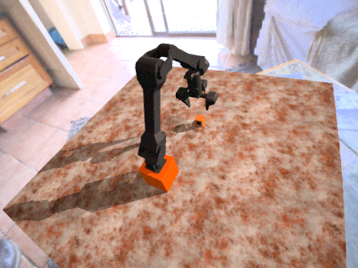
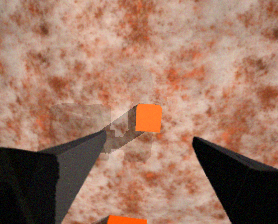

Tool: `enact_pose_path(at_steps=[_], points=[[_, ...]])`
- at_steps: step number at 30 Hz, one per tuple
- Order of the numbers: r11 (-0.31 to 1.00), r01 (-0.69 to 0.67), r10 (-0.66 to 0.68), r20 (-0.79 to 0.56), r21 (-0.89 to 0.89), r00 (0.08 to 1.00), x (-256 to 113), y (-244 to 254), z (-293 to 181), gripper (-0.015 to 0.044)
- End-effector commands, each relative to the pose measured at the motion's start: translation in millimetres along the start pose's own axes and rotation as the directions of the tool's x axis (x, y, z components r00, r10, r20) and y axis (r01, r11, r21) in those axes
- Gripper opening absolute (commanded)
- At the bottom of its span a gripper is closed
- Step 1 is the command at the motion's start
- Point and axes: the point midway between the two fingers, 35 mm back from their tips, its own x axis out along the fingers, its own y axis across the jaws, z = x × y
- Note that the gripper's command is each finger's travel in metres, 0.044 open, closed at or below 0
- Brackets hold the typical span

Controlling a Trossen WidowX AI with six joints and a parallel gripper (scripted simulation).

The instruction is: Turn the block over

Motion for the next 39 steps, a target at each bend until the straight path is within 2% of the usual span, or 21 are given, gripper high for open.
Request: enact_pose_path(at_steps=[1,3,6,13,39], points=[[1.000,0.007,-0.007,-0.041,0.004,0.999,-3,-1,1,0.0440],[1.000,0.007,-0.007,-0.041,0.004,0.999,-1,-1,1,0.0440],[1.000,0.007,-0.007,-0.041,0.004,0.999,29,-1,0,0.0440],[1.000,0.007,-0.007,-0.041,0.004,0.999,45,-1,-1,0.0440],[1.000,0.008,-0.008,-0.041,0.004,0.999,80,-1,-3,0.0440]])
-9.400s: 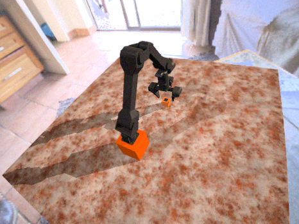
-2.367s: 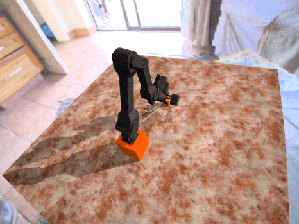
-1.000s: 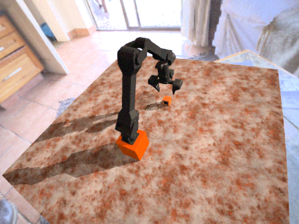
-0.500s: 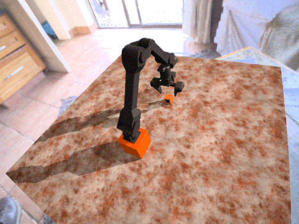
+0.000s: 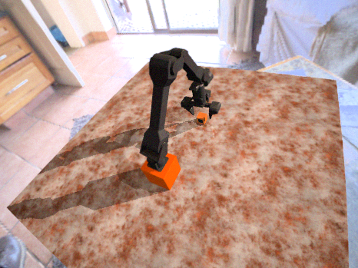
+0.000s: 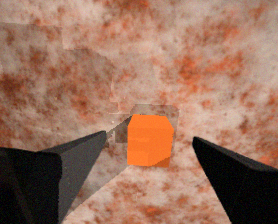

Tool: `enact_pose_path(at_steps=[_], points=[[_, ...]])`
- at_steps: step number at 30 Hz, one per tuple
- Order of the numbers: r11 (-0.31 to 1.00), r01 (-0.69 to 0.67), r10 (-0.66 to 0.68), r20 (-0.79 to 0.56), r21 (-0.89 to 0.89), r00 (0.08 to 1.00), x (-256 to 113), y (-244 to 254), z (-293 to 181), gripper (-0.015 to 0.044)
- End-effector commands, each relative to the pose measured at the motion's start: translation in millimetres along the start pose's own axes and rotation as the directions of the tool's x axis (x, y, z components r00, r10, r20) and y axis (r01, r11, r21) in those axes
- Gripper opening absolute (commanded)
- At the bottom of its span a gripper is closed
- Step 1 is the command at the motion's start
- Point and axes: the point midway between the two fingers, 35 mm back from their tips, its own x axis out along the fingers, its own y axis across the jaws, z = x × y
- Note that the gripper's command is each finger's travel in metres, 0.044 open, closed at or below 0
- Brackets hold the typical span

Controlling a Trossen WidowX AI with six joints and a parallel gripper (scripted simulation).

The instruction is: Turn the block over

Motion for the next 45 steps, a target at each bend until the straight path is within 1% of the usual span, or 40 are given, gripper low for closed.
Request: enact_pose_path(at_steps=[1,10,27,29,30,34,39,45], points=[[1.000,0.004,-0.004,-0.010,-0.006,1.000,5,0,-4,0.0414],[1.000,0.004,-0.004,-0.010,-0.006,1.000,5,0,-4,0.0177],[1.000,0.004,-0.004,-0.010,-0.006,1.000,5,0,-4,0.0064],[1.000,0.004,-0.004,-0.010,-0.006,1.000,1,0,-4,0.0012],[1.000,0.004,-0.004,-0.010,-0.006,1.000,-4,0,-3,0.0000],[1.000,0.004,-0.004,-0.010,-0.006,1.000,-24,0,-3,0.0000],[1.000,0.003,-0.003,0.001,-0.006,1.000,-24,0,-3,0.0000],[1.000,0.000,0.001,0.095,-0.004,0.996,-18,0,-2,0.0000]])
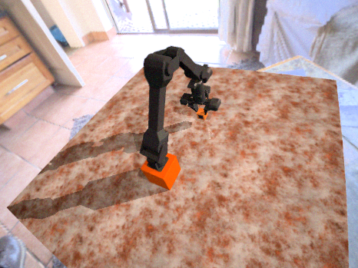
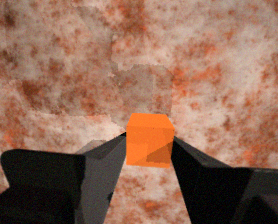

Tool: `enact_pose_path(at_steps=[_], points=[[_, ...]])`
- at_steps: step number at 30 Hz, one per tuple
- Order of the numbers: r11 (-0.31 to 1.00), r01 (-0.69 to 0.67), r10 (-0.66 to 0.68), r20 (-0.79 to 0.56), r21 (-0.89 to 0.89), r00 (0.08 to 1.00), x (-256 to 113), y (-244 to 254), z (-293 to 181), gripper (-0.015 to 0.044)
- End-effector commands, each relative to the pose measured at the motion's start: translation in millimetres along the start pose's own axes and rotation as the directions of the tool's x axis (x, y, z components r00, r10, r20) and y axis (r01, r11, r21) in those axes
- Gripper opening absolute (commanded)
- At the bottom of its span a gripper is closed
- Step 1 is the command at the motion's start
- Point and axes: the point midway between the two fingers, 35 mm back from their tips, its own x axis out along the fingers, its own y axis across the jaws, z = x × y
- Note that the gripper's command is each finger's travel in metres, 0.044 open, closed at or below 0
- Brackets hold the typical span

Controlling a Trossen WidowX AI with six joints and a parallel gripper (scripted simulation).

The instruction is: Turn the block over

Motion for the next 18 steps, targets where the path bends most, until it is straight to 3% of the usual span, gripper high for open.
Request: enact_pose_path(at_steps=[1,18], points=[[1.000,-0.007,0.007,0.046,-0.005,0.999,4.3,1.1,-3.3,0.0000],[1.000,-0.007,0.009,0.315,-0.006,0.949,8.9,1.0,-6.3,0.0000]])
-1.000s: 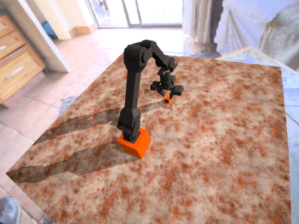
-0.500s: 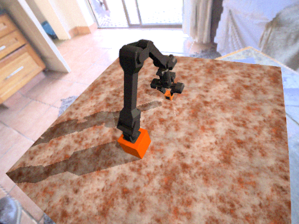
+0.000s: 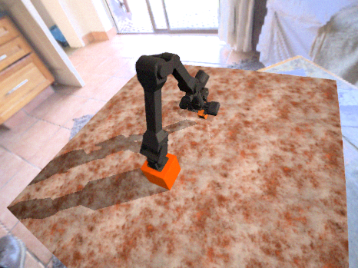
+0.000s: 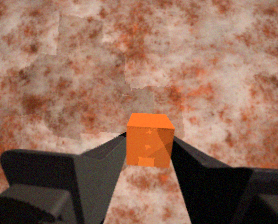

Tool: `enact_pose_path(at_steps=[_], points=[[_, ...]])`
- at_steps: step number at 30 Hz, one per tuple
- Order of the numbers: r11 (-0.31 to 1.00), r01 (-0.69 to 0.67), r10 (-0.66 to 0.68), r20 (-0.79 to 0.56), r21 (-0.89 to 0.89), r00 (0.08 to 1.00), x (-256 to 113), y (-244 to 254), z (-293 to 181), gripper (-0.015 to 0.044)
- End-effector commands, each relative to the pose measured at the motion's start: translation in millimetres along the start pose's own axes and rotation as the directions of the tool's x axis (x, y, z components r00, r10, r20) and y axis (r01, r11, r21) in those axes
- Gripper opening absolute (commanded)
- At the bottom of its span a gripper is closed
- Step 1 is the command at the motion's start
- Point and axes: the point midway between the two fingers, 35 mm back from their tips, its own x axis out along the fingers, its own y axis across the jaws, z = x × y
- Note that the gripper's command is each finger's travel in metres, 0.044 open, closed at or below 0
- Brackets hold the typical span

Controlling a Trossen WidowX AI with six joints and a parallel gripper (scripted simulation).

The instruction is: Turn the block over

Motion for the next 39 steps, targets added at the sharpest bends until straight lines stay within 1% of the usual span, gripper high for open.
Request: enact_pose_path(at_steps=[1,7,10,19,29,39], points=[[1.000,-0.004,0.005,0.055,-0.006,0.998,-1,1,-4,0.0000],[1.000,-0.001,0.003,0.148,-0.009,0.989,-5,1,-7,0.0000],[1.000,-0.001,0.002,0.161,-0.009,0.987,-5,1,-7,0.0000],[1.000,-0.008,0.006,0.264,0.007,0.965,17,3,-7,0.0000],[1.000,-0.012,0.009,0.391,0.005,0.921,31,2,-9,0.0000],[1.000,-0.010,0.009,0.510,-0.001,0.860,33,1,-14,0.0000]])
